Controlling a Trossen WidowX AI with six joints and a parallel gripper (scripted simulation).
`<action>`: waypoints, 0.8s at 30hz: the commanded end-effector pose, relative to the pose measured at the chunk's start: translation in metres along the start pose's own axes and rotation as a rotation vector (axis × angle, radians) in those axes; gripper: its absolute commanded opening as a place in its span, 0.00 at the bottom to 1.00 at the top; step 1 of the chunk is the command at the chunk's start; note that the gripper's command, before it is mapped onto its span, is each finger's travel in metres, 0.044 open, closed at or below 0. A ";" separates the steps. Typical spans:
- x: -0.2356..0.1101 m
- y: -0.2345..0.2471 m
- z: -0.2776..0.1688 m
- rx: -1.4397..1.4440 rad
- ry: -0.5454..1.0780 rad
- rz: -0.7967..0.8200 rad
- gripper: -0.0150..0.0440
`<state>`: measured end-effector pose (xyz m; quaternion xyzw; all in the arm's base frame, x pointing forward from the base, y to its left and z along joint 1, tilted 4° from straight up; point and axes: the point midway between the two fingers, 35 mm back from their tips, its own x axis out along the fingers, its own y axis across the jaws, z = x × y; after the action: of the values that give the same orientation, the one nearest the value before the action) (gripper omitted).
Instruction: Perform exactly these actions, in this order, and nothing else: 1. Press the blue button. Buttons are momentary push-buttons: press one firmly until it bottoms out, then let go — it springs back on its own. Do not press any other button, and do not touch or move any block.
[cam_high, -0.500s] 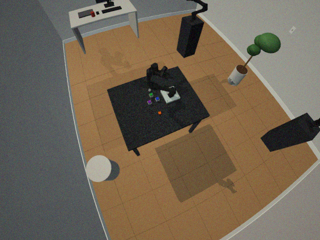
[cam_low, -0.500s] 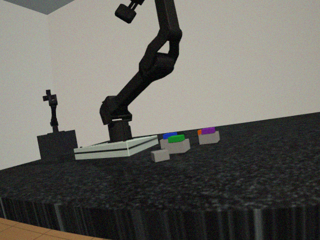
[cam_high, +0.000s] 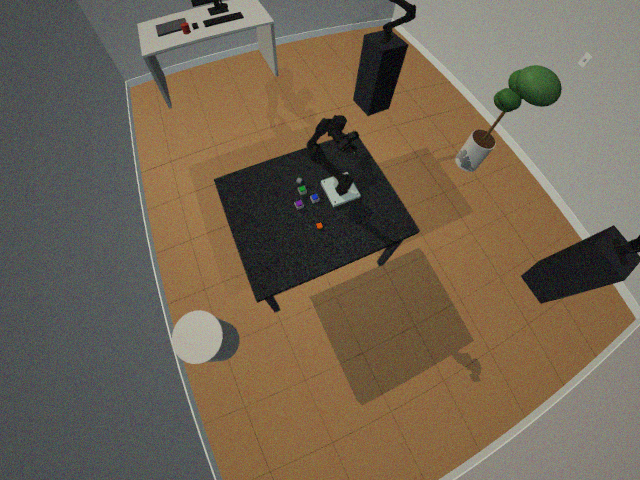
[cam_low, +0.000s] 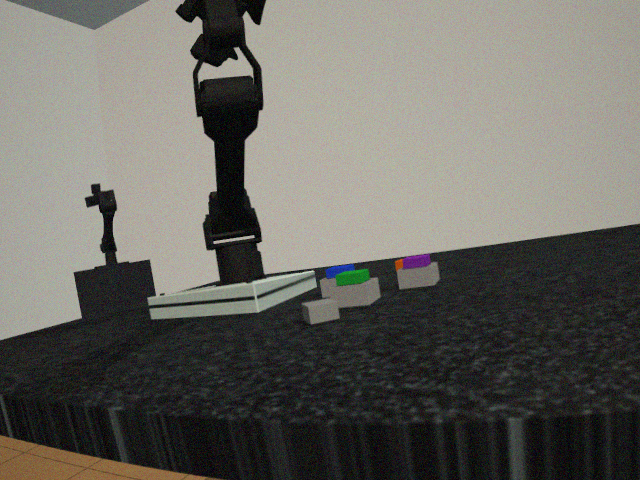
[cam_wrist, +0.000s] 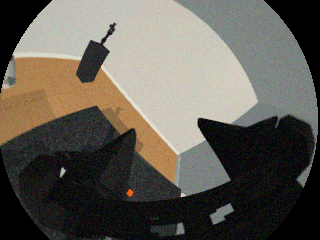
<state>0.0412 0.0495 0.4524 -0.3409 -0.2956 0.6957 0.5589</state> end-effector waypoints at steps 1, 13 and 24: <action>0.030 0.015 -0.003 0.053 0.215 -0.005 0.93; 0.090 0.034 -0.079 0.358 0.797 -0.076 0.93; 0.077 0.054 -0.191 0.826 1.260 -0.212 0.93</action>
<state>0.1238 0.1330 0.3190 -0.4452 0.2299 0.4274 0.7525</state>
